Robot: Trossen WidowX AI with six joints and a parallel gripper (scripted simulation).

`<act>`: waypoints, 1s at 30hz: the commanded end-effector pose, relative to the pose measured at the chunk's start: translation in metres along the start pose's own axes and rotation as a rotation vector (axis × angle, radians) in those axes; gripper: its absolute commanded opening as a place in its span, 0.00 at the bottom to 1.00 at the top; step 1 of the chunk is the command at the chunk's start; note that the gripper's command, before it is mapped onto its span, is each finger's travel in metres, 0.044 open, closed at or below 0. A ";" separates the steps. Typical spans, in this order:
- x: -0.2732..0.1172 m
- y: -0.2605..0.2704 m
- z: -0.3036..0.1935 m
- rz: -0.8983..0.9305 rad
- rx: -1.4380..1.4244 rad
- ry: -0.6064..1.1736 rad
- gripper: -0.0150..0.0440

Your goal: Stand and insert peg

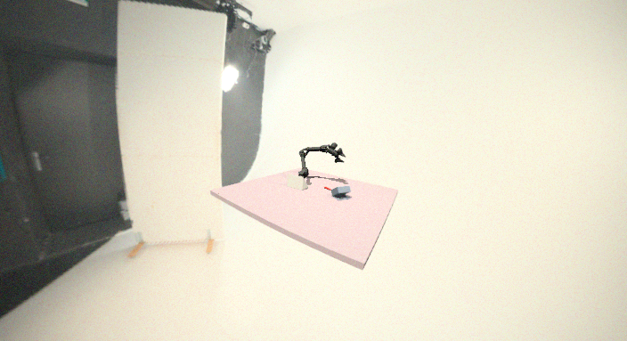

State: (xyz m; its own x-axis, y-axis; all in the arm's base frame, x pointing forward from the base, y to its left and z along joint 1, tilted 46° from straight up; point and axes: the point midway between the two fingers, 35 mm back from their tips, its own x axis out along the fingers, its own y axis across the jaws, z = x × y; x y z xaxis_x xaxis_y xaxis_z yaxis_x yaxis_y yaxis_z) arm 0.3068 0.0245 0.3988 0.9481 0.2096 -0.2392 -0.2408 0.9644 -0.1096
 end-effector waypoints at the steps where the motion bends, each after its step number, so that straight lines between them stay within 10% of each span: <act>1: 0.001 0.000 -0.001 0.001 0.002 0.005 0.98; 30: 0.065 -0.007 -0.182 0.228 0.479 0.729 1.00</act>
State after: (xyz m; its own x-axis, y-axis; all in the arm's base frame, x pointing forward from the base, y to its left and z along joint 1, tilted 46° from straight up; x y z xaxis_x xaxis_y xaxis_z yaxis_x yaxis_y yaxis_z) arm 0.3359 0.0049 0.2301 0.5608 0.3661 -0.7426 -0.1930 0.9300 0.3127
